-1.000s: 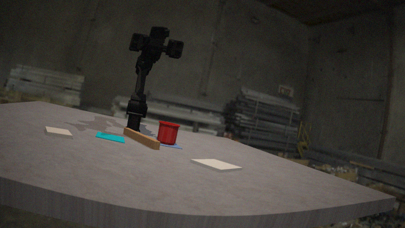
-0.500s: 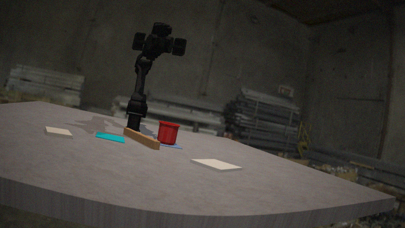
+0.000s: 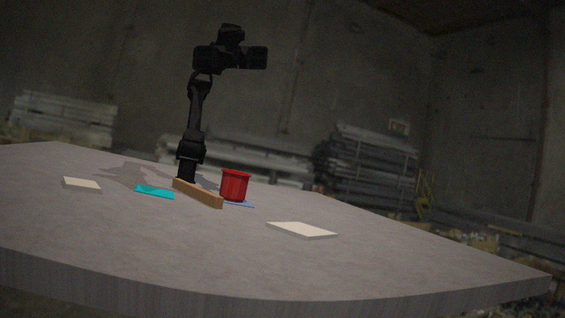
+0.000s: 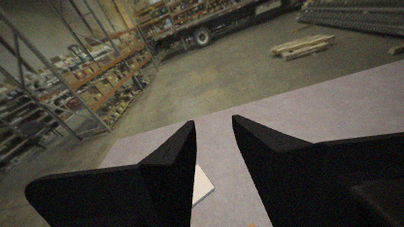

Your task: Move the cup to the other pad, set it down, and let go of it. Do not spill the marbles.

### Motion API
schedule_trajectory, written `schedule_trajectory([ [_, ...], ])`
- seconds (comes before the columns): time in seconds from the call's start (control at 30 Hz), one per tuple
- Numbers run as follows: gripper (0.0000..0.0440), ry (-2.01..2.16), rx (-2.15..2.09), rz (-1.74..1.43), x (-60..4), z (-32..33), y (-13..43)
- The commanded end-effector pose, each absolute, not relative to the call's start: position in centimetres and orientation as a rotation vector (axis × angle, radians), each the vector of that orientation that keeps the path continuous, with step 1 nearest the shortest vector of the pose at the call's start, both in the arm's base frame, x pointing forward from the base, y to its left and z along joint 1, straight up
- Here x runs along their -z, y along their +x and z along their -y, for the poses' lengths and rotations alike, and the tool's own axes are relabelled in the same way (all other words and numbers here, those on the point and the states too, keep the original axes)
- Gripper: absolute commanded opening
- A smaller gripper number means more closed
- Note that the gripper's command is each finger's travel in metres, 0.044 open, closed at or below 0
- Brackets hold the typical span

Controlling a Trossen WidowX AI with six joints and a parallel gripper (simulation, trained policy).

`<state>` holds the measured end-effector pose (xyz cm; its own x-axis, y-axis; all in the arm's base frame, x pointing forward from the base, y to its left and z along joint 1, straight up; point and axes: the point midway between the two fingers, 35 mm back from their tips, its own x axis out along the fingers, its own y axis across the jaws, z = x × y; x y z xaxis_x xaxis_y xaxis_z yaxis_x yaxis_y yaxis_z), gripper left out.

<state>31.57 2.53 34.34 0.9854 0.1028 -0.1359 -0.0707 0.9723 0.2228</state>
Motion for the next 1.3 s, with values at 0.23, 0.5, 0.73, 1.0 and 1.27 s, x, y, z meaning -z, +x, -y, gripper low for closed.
schedule_trajectory([
  [0.23, 0.0122, 0.351, -0.114, -0.268, -34.6, -4.2, 31.8],
  [0.5, 0.0129, 0.460, -0.114, -0.374, -34.5, -5.4, 31.9],
  [0.73, 0.0135, 0.557, -0.102, -0.473, -34.2, -6.4, 31.9],
  [1.0, 0.0138, 0.665, -0.072, -0.590, -33.7, -7.7, 31.8],
  [1.27, 0.0138, 0.763, -0.024, -0.709, -33.0, -8.9, 31.6],
])
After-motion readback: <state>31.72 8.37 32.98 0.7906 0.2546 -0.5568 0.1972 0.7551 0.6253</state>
